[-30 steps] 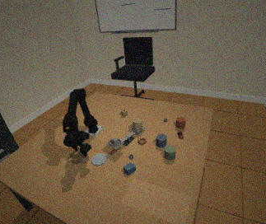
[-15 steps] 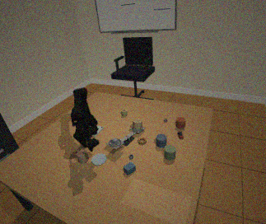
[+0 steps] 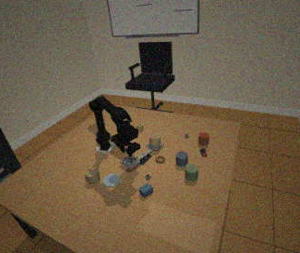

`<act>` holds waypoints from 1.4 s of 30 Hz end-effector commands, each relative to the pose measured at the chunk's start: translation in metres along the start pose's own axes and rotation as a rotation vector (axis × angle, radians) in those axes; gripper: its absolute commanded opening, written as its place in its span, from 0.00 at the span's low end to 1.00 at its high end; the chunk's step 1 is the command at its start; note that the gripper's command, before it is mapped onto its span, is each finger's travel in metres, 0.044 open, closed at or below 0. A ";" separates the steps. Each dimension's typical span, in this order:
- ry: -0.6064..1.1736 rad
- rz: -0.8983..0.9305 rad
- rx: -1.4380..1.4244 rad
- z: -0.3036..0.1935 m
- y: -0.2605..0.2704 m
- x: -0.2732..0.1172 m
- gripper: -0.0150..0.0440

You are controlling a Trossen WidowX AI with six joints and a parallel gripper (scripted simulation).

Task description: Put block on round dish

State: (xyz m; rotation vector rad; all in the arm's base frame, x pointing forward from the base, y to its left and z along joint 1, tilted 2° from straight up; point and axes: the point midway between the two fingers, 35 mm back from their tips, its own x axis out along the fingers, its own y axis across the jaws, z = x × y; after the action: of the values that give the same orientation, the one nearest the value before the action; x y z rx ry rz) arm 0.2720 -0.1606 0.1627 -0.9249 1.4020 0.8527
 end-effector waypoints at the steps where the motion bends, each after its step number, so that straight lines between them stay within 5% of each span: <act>1: 0.003 0.003 0.028 0.008 -0.001 -0.003 0.69; 34: 0.003 0.003 0.028 0.008 -0.001 0.049 0.69; 39: 0.003 0.003 0.028 0.008 -0.001 0.049 0.47; 42: 0.003 0.003 0.028 0.008 -0.001 0.049 0.44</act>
State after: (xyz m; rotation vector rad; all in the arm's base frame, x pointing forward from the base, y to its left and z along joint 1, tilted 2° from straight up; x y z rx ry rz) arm 0.2767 -0.1555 0.1142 -0.9036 1.4123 0.8358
